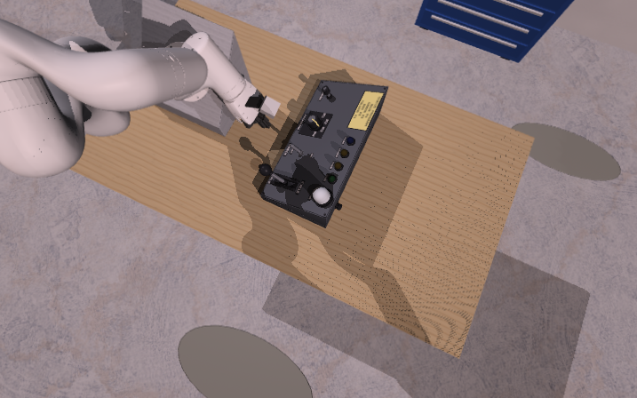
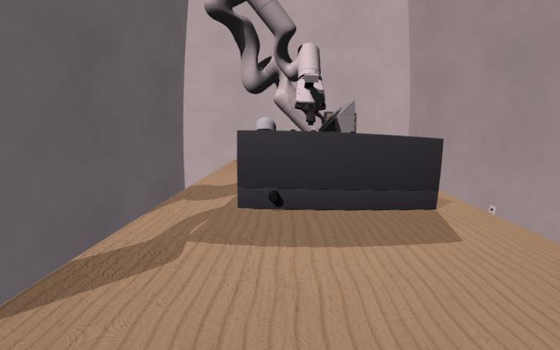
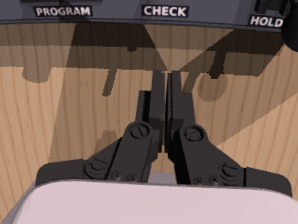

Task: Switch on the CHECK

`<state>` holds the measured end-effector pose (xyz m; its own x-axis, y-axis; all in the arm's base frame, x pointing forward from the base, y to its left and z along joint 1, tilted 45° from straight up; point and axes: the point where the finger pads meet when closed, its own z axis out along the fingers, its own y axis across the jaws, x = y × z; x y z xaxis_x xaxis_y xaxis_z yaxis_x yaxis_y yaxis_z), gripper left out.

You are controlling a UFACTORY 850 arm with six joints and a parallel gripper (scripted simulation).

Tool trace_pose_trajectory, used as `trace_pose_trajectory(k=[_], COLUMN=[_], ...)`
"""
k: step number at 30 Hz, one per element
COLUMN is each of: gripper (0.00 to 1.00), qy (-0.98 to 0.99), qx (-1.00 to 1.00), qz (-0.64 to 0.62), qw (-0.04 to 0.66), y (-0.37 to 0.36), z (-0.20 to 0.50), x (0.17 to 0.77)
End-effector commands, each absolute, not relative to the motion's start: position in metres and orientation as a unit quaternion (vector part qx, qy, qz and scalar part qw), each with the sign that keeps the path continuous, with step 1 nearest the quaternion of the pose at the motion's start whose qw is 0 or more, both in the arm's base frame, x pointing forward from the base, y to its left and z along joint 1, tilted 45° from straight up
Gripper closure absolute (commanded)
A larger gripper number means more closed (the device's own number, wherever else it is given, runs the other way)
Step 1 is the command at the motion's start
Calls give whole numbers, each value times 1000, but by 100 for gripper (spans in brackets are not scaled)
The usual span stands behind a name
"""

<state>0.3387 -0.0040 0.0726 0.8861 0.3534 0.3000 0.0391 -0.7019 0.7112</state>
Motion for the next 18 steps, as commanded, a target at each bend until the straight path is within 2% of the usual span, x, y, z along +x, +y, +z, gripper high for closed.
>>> trace_pose_trajectory(k=[1, 18], gripper=[100, 100], qy=[109, 109], qx=[898, 898], qz=[213, 213], qw=[370, 370], y=[-5, -23], z=[71, 53], x=[340, 354])
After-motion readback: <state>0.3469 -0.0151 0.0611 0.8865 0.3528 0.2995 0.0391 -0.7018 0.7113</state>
